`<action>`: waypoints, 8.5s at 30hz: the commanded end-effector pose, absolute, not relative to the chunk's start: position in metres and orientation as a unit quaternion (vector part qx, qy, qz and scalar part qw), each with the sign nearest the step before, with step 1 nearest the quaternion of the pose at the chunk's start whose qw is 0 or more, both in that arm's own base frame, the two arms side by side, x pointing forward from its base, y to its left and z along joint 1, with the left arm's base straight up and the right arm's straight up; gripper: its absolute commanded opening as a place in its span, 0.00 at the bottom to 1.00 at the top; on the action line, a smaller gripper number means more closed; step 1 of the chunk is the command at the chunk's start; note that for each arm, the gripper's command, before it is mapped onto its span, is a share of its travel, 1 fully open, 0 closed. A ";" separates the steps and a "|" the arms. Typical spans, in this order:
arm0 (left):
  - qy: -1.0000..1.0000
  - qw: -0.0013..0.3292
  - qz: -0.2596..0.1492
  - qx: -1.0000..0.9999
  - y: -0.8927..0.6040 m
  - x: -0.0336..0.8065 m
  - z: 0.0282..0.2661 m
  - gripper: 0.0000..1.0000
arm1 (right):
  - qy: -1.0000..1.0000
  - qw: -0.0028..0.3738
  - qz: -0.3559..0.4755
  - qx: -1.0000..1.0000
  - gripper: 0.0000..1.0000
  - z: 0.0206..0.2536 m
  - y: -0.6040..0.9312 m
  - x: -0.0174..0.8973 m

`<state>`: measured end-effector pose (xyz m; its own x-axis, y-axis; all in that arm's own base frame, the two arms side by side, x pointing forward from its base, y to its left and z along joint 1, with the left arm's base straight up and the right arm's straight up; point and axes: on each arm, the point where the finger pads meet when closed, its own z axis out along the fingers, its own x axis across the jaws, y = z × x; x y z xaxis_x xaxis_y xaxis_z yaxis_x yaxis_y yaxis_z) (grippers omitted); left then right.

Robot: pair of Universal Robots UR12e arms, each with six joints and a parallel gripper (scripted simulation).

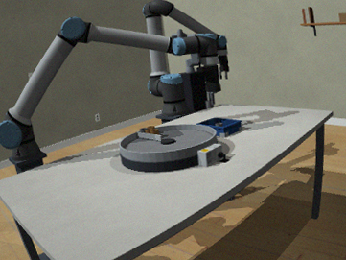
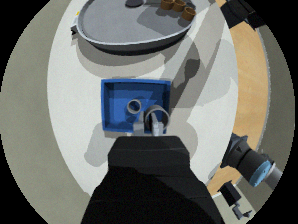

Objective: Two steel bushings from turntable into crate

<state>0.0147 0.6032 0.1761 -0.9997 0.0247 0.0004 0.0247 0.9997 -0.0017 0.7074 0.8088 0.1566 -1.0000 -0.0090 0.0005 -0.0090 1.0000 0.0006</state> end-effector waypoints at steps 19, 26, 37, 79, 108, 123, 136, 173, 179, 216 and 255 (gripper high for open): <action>-1.000 0.000 0.000 -0.012 0.604 0.015 0.177 1.00 | -1.000 0.000 -0.001 0.004 0.00 0.128 0.809 0.708; -1.000 0.000 0.000 -0.012 0.604 0.015 0.177 1.00 | -1.000 0.000 -0.001 0.004 0.00 0.095 0.809 0.708; -1.000 0.000 0.000 -0.012 0.604 0.015 0.177 1.00 | -1.000 0.000 -0.001 0.004 0.00 0.091 0.809 0.708; -1.000 0.000 0.000 -0.012 0.604 0.015 0.177 1.00 | -1.000 0.000 -0.001 0.004 0.00 0.084 0.809 0.708; -1.000 0.000 0.000 -0.012 0.604 0.015 0.177 1.00 | -1.000 0.000 -0.001 0.004 0.00 0.050 0.809 0.708; -1.000 0.000 0.000 -0.012 0.604 0.015 0.177 1.00 | -1.000 0.000 -0.001 0.004 0.00 0.049 0.809 0.708; -1.000 0.000 0.000 -0.012 0.604 0.015 0.177 1.00 | -1.000 0.000 -0.001 0.004 0.00 0.049 0.809 0.708; -1.000 0.000 0.000 -0.012 0.604 0.015 0.177 1.00 | -1.000 0.000 -0.001 0.004 0.00 0.044 0.809 0.708; -1.000 0.000 0.000 -0.012 0.604 0.015 0.177 1.00 | -1.000 0.000 -0.001 0.004 0.00 0.043 0.809 0.708; -1.000 0.000 0.000 -0.012 0.604 0.015 0.177 1.00 | -1.000 0.000 -0.001 0.004 0.38 0.043 0.809 0.708; -1.000 0.000 0.000 -0.012 0.604 0.015 0.177 1.00 | -1.000 0.000 -0.001 0.004 0.38 0.045 0.809 0.708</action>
<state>0.0147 0.6032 0.1761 -0.9997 0.0247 0.0004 0.0247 0.9997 -0.0017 0.7073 0.8087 0.0420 -1.0000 -0.0090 0.0006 -0.0090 1.0000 0.0004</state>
